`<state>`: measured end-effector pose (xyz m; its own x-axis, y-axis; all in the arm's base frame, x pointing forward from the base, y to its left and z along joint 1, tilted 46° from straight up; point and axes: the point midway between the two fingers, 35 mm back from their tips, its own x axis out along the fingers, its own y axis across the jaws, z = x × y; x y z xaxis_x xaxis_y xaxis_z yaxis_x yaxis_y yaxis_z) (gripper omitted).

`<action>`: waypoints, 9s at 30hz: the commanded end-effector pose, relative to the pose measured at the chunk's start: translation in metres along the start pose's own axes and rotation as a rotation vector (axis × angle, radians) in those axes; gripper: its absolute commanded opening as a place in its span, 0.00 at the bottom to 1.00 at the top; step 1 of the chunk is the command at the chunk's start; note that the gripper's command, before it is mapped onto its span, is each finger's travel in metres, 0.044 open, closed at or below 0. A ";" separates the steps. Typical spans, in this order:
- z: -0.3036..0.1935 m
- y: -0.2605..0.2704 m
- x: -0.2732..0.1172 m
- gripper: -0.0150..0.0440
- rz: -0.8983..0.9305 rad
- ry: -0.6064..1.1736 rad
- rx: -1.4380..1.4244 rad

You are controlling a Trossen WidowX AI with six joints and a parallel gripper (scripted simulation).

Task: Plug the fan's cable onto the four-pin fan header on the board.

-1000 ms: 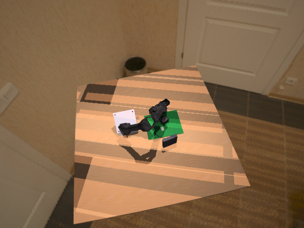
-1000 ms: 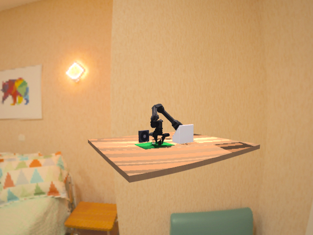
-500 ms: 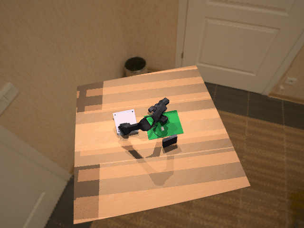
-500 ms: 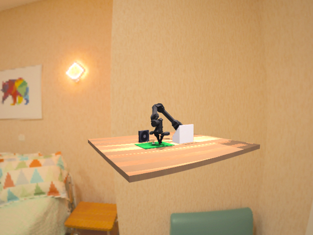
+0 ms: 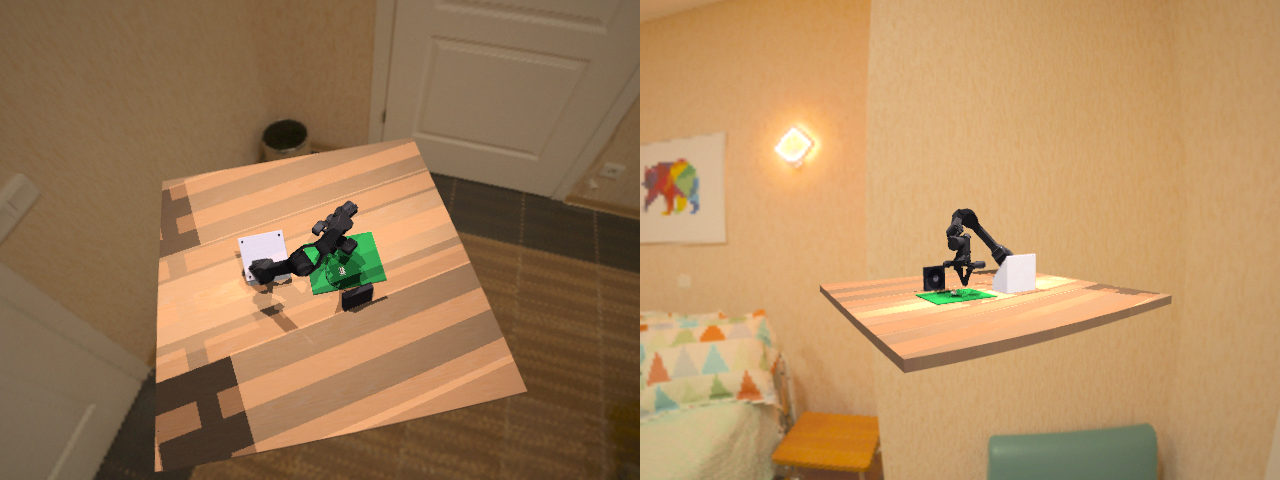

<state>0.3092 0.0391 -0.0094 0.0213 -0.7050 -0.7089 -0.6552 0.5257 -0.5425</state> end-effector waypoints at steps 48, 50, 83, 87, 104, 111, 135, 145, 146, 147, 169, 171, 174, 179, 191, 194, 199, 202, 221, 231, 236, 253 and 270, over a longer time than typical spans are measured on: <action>-0.039 -0.063 -0.002 0.25 -0.008 0.002 -0.904; -0.039 -0.063 -0.002 0.25 -0.008 0.002 -0.904; -0.039 -0.062 0.020 0.25 -0.009 0.003 -0.904; -0.039 -0.063 0.020 0.25 -0.009 0.003 -0.905; -0.038 -0.064 0.020 0.25 -0.009 0.003 -0.899; -0.038 -0.064 0.021 0.25 -0.009 0.003 -0.898; -0.039 -0.062 0.024 0.25 -0.009 0.003 -0.906; -0.040 -0.062 0.022 0.25 -0.009 0.003 -0.907; -0.040 -0.062 0.022 0.25 -0.009 0.003 -0.907; -0.040 -0.062 0.022 0.25 -0.009 0.003 -0.907; -0.038 -0.063 0.020 0.25 -0.009 0.003 -0.894; -0.038 -0.063 0.020 0.25 -0.009 0.003 -0.891; -0.037 -0.064 0.020 0.25 -0.009 0.003 -0.887; -0.037 -0.065 0.020 0.25 -0.009 0.003 -0.881; -0.036 -0.066 0.022 0.25 -0.009 0.003 -0.877; -0.036 -0.066 0.023 0.25 -0.009 0.003 -0.880; -0.036 -0.065 0.024 0.25 -0.009 0.003 -0.886; -0.037 -0.065 0.024 0.25 -0.009 0.003 -0.890; -0.038 -0.063 0.020 0.25 -0.009 0.003 -0.904; -0.040 -0.061 0.020 0.25 -0.009 0.003 -0.909; -0.040 -0.061 0.020 0.25 -0.009 0.003 -0.909; -0.038 -0.062 0.024 0.25 -0.009 0.003 -0.903; -0.038 -0.063 0.027 0.25 -0.009 0.004 -0.903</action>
<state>0.3221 -0.0302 0.0232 0.0267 -0.7070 -0.7067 -0.9988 -0.0482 0.0105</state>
